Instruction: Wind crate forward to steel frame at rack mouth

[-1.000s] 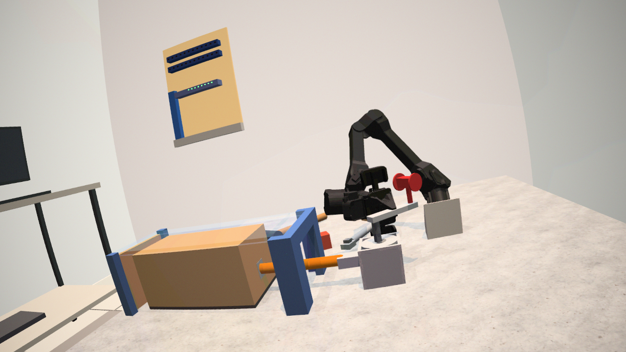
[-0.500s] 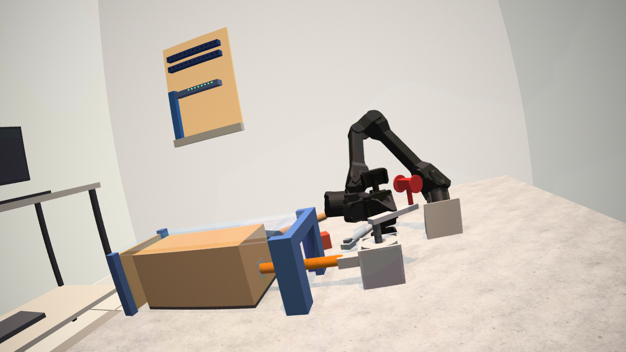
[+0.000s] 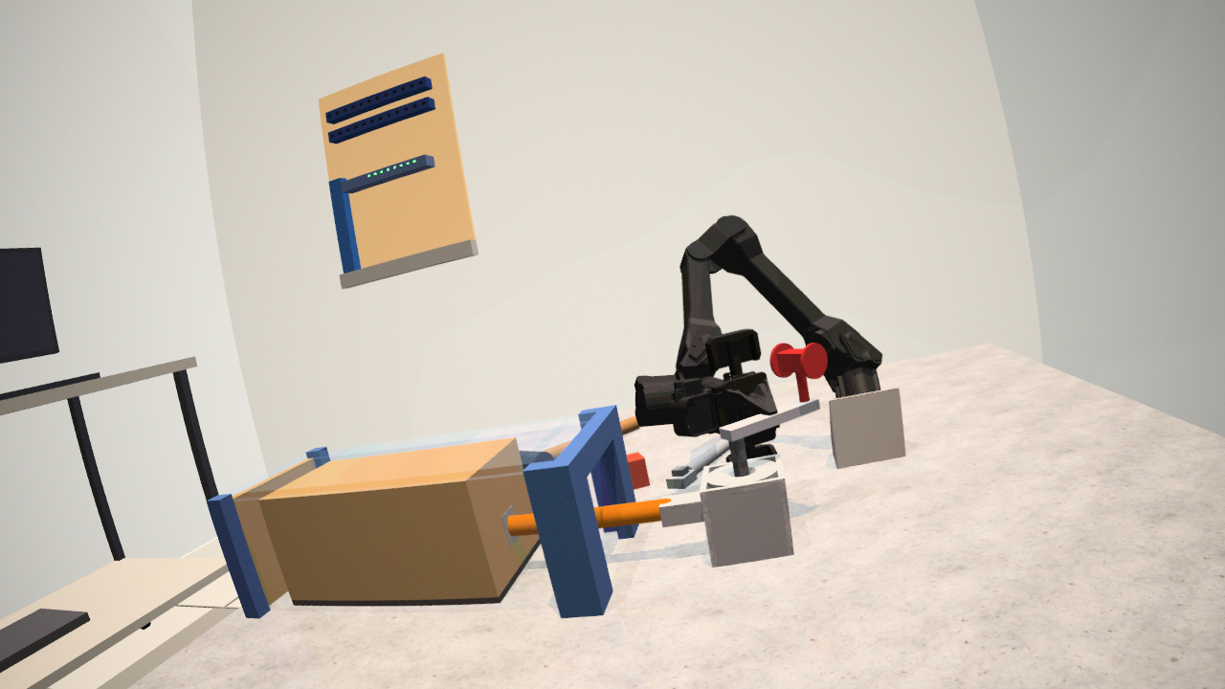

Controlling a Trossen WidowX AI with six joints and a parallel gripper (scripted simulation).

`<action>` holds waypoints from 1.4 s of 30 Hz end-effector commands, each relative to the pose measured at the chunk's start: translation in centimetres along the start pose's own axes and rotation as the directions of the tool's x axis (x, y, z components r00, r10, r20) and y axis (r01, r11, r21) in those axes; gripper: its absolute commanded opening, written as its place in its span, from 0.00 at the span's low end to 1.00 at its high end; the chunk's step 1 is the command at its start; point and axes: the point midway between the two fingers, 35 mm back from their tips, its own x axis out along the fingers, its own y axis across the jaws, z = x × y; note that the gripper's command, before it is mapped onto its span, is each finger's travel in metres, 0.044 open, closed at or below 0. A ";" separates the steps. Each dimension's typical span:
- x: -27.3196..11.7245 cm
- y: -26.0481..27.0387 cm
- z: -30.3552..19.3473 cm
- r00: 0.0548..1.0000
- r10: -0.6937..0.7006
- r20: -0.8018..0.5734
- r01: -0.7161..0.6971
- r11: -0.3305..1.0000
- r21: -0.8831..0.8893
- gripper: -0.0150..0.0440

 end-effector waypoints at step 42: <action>0.1 -1.1 0.0 1.000 -0.010 0.001 0.010 1.000 0.005 0.66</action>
